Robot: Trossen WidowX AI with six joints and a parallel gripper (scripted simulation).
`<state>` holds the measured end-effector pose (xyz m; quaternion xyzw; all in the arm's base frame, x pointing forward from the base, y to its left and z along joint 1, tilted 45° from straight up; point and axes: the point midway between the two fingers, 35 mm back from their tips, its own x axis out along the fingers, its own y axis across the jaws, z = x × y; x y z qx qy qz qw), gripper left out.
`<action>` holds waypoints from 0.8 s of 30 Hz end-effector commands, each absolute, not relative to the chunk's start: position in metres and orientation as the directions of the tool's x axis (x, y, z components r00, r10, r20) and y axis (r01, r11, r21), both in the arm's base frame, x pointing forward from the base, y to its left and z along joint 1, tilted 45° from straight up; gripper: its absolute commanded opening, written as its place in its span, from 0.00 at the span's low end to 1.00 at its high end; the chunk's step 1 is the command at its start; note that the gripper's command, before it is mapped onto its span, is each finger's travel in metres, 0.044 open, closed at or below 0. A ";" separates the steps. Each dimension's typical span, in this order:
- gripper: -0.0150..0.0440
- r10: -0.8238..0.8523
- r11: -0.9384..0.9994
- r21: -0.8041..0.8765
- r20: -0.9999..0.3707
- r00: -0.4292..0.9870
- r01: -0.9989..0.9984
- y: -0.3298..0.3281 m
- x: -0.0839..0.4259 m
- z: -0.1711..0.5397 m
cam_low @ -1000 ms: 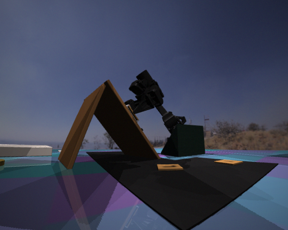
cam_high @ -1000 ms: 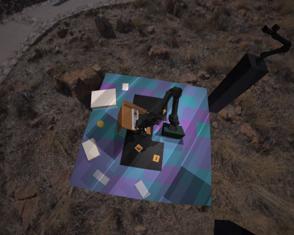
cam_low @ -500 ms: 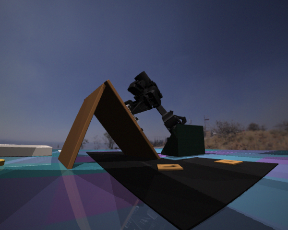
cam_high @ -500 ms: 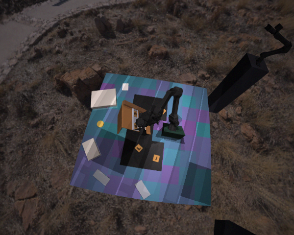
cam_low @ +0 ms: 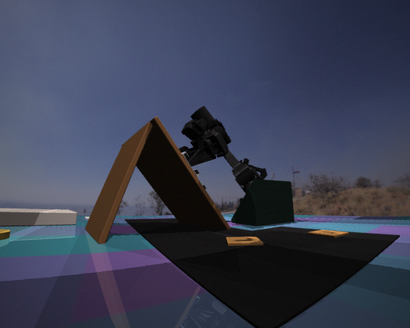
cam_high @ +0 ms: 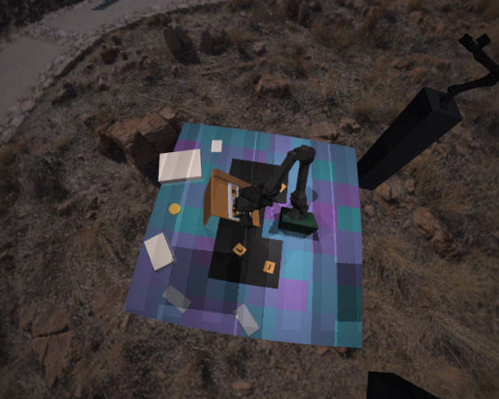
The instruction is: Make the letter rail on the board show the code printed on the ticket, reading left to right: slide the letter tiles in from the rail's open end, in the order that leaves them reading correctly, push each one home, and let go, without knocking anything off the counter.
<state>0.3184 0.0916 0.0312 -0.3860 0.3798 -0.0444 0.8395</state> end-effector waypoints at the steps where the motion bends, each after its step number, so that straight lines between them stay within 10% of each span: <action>1: 0.25 -0.369 0.695 -0.683 -0.607 0.704 -0.225 0.089 0.318 0.032; 24: 0.25 -0.370 0.694 -0.684 -0.606 0.704 -0.225 0.077 0.322 0.044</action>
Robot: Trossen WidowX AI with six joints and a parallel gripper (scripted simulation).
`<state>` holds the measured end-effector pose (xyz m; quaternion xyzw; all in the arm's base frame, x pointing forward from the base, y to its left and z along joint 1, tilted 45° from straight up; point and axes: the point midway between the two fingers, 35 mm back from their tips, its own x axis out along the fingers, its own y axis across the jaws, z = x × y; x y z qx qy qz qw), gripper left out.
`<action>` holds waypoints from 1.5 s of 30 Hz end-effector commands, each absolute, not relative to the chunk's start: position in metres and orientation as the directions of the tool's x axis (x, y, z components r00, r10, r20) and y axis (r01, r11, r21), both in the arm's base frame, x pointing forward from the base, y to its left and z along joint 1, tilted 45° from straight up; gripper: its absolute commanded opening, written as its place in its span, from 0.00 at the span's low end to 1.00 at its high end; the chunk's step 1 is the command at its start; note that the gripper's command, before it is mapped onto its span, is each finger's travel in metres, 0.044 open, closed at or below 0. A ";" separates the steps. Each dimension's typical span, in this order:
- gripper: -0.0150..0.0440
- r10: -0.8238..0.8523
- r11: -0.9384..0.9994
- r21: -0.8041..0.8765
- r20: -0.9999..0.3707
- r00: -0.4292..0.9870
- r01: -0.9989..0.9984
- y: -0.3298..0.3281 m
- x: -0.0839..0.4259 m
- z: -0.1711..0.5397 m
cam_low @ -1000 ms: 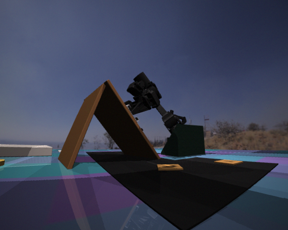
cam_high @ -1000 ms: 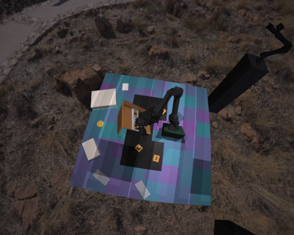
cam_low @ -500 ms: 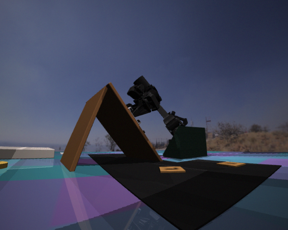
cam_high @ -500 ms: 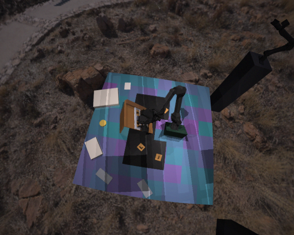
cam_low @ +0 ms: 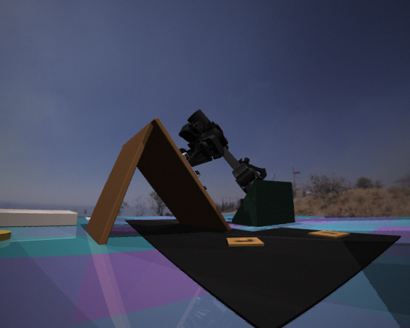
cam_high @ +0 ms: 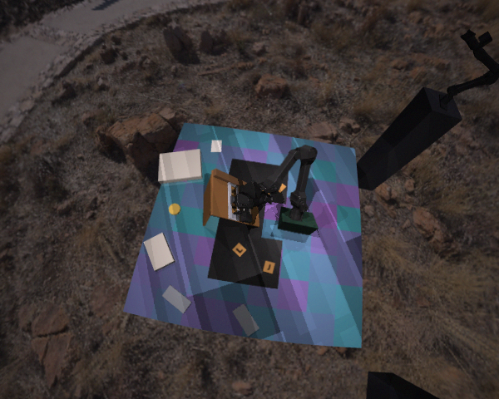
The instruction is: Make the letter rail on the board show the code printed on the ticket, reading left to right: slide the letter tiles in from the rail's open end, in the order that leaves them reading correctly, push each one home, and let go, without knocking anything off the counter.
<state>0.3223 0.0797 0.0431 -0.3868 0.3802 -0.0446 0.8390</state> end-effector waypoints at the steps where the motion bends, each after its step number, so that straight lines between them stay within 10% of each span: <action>1: 0.25 -0.370 0.694 -0.684 -0.606 0.704 -0.225 0.077 0.323 0.044; 39: 0.25 -0.371 0.693 -0.685 -0.605 0.704 -0.224 0.057 0.330 0.065; 45: 0.52 -0.371 0.695 -0.685 -0.603 0.706 -0.219 0.058 0.329 0.064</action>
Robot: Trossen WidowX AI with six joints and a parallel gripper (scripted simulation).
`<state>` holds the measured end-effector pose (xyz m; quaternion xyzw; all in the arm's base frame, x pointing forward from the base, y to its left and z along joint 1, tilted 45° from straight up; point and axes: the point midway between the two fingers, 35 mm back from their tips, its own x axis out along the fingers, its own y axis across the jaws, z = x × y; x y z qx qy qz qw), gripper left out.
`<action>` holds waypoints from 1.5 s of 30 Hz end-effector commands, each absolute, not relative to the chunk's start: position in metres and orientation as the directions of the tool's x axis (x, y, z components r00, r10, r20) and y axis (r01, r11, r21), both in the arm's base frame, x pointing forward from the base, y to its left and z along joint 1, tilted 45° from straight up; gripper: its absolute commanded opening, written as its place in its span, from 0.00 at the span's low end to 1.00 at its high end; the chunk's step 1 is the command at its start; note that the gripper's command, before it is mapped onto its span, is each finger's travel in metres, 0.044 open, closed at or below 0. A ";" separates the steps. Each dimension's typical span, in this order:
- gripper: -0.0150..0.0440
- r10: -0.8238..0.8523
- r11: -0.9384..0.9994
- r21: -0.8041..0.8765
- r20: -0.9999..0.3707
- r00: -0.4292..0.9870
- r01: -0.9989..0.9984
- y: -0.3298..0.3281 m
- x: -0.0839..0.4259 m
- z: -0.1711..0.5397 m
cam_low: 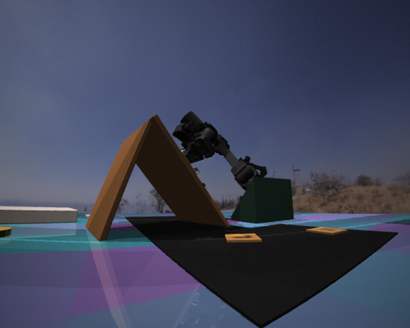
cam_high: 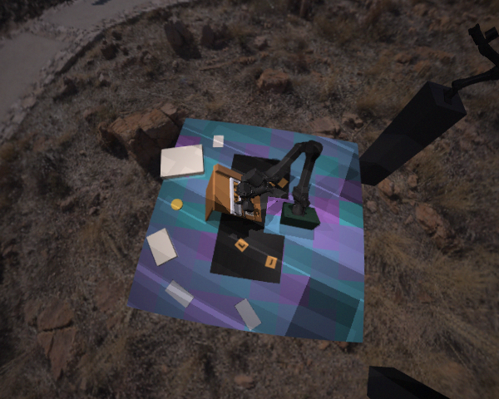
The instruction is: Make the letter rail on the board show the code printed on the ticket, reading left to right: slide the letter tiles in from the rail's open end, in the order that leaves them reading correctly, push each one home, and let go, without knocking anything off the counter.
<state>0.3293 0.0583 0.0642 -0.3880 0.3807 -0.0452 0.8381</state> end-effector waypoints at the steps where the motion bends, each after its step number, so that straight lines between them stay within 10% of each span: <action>1: 0.57 -0.371 0.695 -0.685 -0.603 0.706 -0.219 0.058 0.329 0.064; 6: 0.75 -0.371 0.693 -0.685 -0.606 0.704 -0.225 0.060 0.325 0.068; 45: 0.75 -0.370 0.693 -0.684 -0.608 0.702 -0.227 0.076 0.299 0.089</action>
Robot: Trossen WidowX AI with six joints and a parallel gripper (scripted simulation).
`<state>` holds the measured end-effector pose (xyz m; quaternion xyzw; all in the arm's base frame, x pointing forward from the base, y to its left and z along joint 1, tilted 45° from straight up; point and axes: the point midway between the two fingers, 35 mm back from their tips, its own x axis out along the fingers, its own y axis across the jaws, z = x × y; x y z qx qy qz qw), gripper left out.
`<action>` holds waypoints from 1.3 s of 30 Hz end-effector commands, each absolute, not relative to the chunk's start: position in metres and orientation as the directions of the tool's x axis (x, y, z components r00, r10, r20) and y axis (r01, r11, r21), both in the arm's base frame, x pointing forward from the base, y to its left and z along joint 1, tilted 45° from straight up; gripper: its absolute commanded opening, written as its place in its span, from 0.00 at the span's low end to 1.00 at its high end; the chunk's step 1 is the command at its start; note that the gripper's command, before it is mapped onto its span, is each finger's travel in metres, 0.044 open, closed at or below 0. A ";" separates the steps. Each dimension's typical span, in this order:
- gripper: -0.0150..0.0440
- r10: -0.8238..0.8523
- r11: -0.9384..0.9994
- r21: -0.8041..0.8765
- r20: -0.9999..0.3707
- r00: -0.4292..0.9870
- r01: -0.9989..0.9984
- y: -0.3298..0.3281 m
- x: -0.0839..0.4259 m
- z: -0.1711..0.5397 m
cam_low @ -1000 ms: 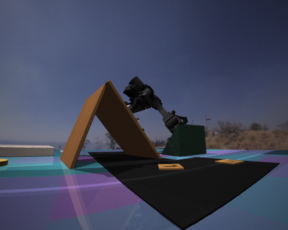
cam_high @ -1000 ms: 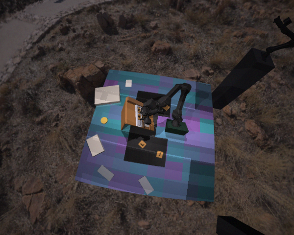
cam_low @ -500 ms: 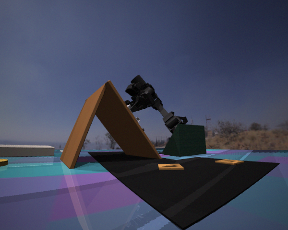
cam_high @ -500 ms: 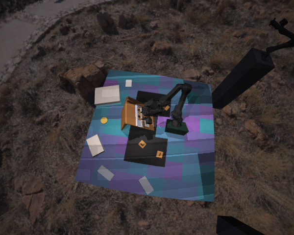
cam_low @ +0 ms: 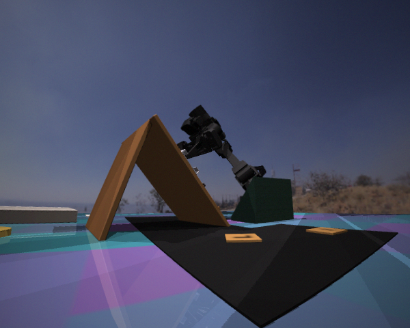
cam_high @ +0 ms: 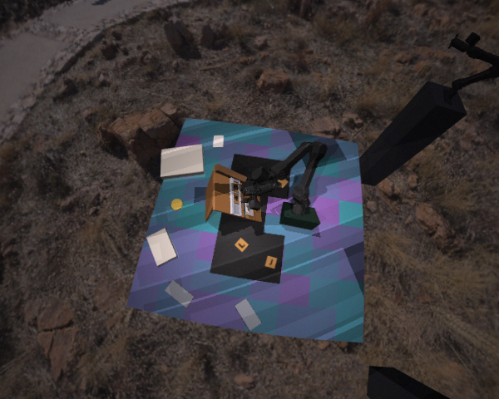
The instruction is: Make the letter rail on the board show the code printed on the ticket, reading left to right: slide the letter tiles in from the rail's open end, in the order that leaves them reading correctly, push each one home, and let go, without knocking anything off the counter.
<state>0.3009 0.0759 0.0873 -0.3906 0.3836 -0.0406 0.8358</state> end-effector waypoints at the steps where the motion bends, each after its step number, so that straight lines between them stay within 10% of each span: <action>1: 0.75 -0.370 0.693 -0.684 -0.608 0.702 -0.227 0.076 0.299 0.090; 14: 0.26 -0.368 0.691 -0.684 -0.610 0.702 -0.232 0.076 0.299 0.089; 24: 0.25 -0.374 0.697 -0.676 -0.626 0.684 -0.238 0.078 0.301 0.087; 39: 0.25 -0.628 0.717 -0.657 -0.754 0.191 -0.232 0.104 0.319 0.063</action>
